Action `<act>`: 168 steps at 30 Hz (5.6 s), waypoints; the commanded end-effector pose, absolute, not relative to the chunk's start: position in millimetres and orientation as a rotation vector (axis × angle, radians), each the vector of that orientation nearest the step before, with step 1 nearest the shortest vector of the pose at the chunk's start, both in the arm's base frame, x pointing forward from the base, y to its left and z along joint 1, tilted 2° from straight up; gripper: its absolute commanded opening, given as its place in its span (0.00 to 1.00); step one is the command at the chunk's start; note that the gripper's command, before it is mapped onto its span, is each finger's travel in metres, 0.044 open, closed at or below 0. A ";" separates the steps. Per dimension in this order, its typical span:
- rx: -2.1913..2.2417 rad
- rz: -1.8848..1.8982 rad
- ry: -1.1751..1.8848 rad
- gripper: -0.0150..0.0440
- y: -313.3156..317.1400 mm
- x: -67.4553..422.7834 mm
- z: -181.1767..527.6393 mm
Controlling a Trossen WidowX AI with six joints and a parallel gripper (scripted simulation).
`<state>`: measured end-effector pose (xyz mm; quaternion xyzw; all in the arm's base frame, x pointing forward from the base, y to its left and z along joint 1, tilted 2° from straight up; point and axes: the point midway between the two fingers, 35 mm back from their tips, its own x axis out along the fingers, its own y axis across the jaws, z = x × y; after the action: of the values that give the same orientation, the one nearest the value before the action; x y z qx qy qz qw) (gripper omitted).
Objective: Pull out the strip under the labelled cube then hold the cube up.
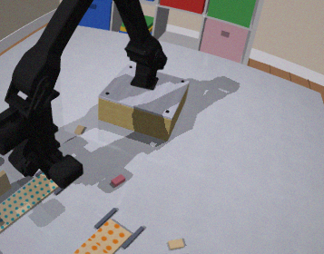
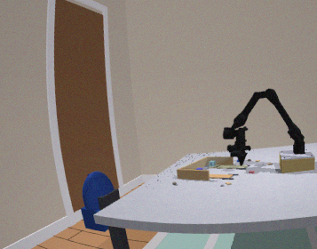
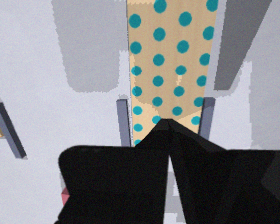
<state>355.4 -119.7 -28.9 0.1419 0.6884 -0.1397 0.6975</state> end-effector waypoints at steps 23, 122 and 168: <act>0.321 -0.315 1.546 0.25 -118.6 352.7 -35.6; 0.322 -0.314 1.549 0.25 -100.5 307.6 -43.6; 0.323 -0.314 1.554 0.25 -77.0 248.0 -44.9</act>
<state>262.6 -81.9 -37.9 0.1411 0.6817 -0.1400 0.7041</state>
